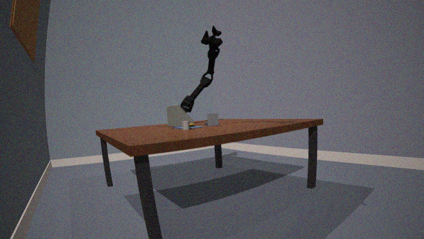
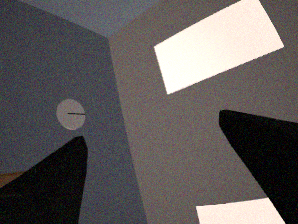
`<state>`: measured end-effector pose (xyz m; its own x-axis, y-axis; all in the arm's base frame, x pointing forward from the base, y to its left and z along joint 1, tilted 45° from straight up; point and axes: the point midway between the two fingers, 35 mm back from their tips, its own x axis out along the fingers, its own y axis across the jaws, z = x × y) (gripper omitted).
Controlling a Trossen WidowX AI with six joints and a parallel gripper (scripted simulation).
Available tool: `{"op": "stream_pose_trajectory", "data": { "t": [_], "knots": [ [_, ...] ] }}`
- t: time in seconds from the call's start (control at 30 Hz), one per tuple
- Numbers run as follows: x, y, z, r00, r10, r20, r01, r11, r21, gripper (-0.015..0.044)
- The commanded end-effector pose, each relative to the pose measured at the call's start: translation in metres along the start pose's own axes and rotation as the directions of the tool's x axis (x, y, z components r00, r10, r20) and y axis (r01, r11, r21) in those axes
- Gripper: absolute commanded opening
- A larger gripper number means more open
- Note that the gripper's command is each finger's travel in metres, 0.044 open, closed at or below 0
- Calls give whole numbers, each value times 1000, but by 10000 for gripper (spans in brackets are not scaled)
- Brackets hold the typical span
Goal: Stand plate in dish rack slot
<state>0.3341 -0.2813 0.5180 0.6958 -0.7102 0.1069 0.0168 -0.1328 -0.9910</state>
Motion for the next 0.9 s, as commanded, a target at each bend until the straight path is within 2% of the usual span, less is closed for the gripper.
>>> {"op": "stream_pose_trajectory", "data": {
  "t": [0.0,0.43,0.87],
  "knots": [
    [15,40,13,991,121,51,-123,992,26,400],
    [34,154,46,874,452,177,-471,878,88,400],
    [21,261,73,636,721,276,-769,625,138,400]
  ]
}}
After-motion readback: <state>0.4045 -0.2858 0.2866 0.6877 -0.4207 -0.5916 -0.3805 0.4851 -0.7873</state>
